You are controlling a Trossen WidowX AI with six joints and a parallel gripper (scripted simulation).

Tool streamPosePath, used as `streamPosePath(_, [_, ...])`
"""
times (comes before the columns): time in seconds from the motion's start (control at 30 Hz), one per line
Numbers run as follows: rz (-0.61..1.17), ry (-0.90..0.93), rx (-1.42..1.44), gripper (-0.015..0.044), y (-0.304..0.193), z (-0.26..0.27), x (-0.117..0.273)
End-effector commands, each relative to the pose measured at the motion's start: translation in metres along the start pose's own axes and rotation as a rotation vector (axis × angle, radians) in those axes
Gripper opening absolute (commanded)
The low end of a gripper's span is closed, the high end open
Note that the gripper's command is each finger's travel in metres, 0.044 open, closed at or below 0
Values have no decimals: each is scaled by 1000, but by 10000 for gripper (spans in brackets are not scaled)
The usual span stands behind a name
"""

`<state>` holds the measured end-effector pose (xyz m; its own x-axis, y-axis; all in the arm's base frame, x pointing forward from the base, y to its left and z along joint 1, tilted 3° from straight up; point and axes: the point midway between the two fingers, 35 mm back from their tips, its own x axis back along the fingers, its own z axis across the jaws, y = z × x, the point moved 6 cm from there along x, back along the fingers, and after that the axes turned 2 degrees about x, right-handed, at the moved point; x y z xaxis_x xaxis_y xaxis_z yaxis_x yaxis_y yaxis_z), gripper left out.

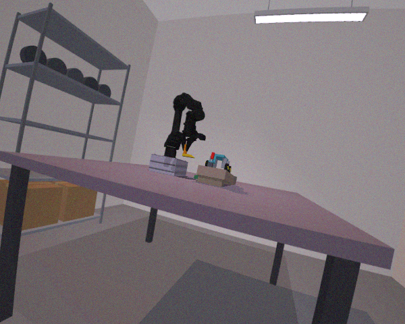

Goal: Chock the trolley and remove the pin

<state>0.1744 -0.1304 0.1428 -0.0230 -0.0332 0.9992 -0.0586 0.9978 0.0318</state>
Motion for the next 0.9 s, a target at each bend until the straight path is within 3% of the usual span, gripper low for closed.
streamPosePath(0.0, [-1,-3,4,0,1,0,13])
streamPosePath(0.37, [-1,-3,-18,0,1,0,28])
streamPosePath(0.87, [-1,-1,-513,0,1,-1,28])
